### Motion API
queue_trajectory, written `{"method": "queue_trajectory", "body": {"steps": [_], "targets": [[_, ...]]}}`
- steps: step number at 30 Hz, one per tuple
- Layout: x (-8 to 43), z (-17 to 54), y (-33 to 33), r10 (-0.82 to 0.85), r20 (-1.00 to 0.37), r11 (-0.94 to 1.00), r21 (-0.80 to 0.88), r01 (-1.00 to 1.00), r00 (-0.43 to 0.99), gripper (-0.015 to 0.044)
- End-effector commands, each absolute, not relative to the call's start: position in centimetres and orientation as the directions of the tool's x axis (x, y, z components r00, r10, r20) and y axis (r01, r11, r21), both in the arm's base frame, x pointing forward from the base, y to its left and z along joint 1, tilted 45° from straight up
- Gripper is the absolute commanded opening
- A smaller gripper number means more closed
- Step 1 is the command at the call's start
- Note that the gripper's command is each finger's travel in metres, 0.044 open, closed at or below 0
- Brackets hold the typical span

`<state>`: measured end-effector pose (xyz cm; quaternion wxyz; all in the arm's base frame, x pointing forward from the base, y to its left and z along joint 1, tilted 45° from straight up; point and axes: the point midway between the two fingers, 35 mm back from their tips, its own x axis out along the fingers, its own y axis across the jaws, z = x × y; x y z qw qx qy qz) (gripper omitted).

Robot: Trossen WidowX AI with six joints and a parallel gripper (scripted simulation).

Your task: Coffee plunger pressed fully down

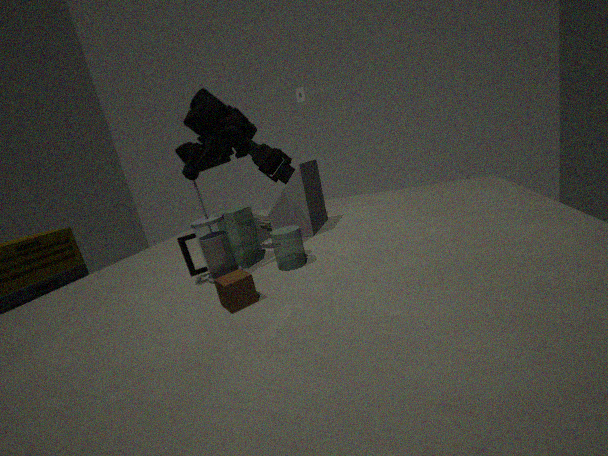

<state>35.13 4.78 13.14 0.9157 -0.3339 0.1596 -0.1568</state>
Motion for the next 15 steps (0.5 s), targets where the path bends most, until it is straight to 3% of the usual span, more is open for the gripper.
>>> {"method": "queue_trajectory", "body": {"steps": [1,15], "targets": [[34.9,11.3,3.3,-0.418,-0.218,0.712,-0.682,0.169,0.882,0.0114],[35.4,9.7,1.7,-0.418,-0.217,0.711,-0.683,0.169,0.882,0.0114]]}}
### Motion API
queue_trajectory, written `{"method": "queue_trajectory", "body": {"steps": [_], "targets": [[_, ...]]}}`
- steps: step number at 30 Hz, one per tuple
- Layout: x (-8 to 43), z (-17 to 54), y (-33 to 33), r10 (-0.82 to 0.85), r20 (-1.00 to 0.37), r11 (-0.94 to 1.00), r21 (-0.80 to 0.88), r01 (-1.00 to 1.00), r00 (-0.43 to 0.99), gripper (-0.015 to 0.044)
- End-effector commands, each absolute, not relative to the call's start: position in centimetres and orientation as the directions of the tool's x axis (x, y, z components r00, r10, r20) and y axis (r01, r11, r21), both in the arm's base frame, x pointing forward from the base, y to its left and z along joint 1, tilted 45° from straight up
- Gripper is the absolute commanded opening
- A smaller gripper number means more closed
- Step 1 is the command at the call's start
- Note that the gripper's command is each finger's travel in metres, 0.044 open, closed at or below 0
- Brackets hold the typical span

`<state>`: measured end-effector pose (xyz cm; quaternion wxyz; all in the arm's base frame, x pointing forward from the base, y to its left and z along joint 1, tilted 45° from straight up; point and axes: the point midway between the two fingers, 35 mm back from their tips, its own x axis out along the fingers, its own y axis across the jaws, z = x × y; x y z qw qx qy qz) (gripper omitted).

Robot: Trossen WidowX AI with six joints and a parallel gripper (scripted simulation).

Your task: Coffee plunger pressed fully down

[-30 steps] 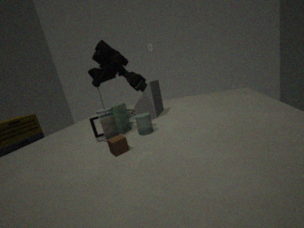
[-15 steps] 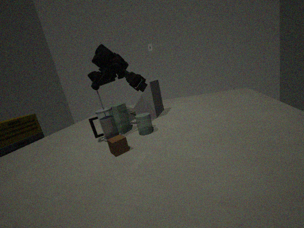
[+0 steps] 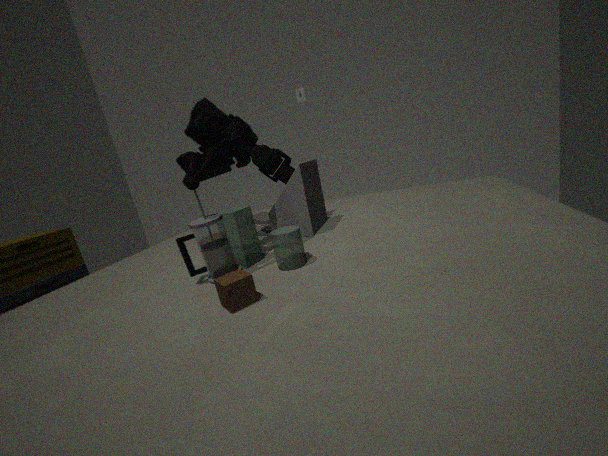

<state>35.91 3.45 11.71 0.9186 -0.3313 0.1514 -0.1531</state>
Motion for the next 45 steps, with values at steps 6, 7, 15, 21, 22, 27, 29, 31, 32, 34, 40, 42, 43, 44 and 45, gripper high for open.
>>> {"method": "queue_trajectory", "body": {"steps": [6,7,15,21,22,27,29,31,32,34,40,42,43,44,45], "targets": [[35.7,9.0,1.1,-0.418,-0.215,0.710,-0.683,0.170,0.883,0.0114],[35.7,8.9,0.9,-0.418,-0.215,0.710,-0.683,0.170,0.883,0.0114],[36.3,8.2,0.1,-0.418,-0.212,0.708,-0.685,0.171,0.883,0.0114],[36.8,8.0,-0.2,-0.418,-0.211,0.708,-0.685,0.172,0.884,0.0114],[36.9,8.0,-0.2,-0.418,-0.211,0.708,-0.685,0.172,0.884,0.0114],[37.2,8.1,-0.1,-0.418,-0.210,0.708,-0.685,0.172,0.884,0.0114],[37.3,8.1,-0.1,-0.418,-0.210,0.708,-0.685,0.172,0.884,0.0114],[37.4,8.2,-0.1,-0.418,-0.210,0.708,-0.685,0.172,0.884,0.0114],[37.5,8.2,-0.1,-0.418,-0.210,0.708,-0.685,0.172,0.884,0.0114],[37.5,8.2,0.0,-0.418,-0.210,0.708,-0.685,0.172,0.884,0.0114],[37.7,8.2,0.0,-0.418,-0.210,0.708,-0.685,0.172,0.884,0.0114],[37.7,8.2,0.0,-0.418,-0.210,0.708,-0.685,0.172,0.884,0.0114],[37.8,8.2,0.0,-0.418,-0.210,0.708,-0.685,0.172,0.884,0.0114],[37.8,8.2,0.0,-0.418,-0.210,0.708,-0.685,0.172,0.884,0.0114],[37.8,8.2,0.0,-0.418,-0.210,0.708,-0.685,0.172,0.884,0.0114]]}}
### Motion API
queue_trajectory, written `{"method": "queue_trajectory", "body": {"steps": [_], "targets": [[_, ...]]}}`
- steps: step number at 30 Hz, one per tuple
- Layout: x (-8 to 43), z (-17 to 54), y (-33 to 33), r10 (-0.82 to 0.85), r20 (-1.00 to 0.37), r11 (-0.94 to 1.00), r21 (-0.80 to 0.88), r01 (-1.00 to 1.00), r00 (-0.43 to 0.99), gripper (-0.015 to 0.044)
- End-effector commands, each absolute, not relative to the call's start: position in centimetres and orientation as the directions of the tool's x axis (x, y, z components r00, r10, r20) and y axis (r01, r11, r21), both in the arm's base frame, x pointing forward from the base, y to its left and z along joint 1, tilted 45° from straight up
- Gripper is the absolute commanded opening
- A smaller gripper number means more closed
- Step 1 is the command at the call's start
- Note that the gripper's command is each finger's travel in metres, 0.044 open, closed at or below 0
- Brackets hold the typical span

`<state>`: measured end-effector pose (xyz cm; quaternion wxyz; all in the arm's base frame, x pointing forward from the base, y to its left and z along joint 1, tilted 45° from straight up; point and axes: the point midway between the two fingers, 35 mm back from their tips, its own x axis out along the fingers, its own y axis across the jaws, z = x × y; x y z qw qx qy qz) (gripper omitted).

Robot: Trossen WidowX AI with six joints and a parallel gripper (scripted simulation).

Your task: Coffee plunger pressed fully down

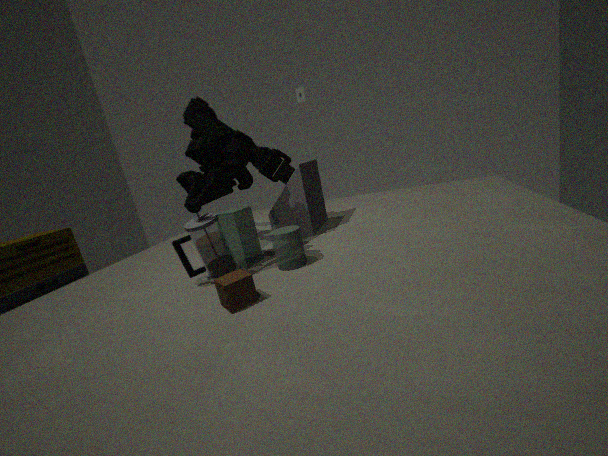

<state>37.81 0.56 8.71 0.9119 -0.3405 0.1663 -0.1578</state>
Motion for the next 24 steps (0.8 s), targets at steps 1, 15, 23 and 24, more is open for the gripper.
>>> {"method": "queue_trajectory", "body": {"steps": [1,15,23,24], "targets": [[37.83,8.19,0.04,-0.418,-0.210,0.708,-0.685,0.172,0.884,0.0114],[38.12,8.24,0.13,-0.418,-0.210,0.708,-0.685,0.172,0.884,0.0114],[38.29,8.24,0.13,-0.418,-0.210,0.708,-0.685,0.172,0.884,0.0114],[38.31,8.23,0.13,-0.418,-0.210,0.708,-0.685,0.172,0.884,0.0114]]}}
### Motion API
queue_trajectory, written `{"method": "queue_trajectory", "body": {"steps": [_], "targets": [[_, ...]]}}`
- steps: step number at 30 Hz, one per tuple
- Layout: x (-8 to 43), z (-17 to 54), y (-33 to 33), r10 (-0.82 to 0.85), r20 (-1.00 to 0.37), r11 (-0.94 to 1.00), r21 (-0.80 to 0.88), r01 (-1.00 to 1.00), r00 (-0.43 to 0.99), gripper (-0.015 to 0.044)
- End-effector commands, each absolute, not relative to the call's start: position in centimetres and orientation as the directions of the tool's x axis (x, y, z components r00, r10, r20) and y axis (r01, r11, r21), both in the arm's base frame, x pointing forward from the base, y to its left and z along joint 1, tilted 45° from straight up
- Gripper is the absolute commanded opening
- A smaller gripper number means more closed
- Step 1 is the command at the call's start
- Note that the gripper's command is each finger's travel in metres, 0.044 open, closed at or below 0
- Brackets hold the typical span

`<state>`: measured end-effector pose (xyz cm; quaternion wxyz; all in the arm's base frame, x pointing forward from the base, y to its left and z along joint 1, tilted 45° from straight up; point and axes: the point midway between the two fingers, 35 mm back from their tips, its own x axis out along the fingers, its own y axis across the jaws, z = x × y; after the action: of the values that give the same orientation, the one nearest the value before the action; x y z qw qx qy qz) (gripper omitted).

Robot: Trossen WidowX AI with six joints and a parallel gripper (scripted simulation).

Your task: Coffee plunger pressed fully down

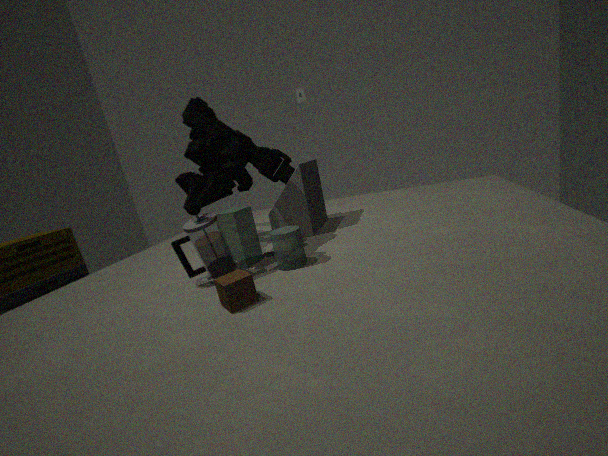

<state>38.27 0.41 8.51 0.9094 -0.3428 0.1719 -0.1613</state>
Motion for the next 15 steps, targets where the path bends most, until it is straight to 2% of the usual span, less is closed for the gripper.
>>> {"method": "queue_trajectory", "body": {"steps": [1,10,15], "targets": [[38.33,8.23,0.13,-0.418,-0.210,0.708,-0.685,0.172,0.884,0.0114],[38.29,8.51,0.41,-0.411,-0.202,0.713,-0.679,0.176,0.889,0.0114],[38.29,8.51,0.41,-0.411,-0.202,0.713,-0.679,0.176,0.889,0.0245]]}}
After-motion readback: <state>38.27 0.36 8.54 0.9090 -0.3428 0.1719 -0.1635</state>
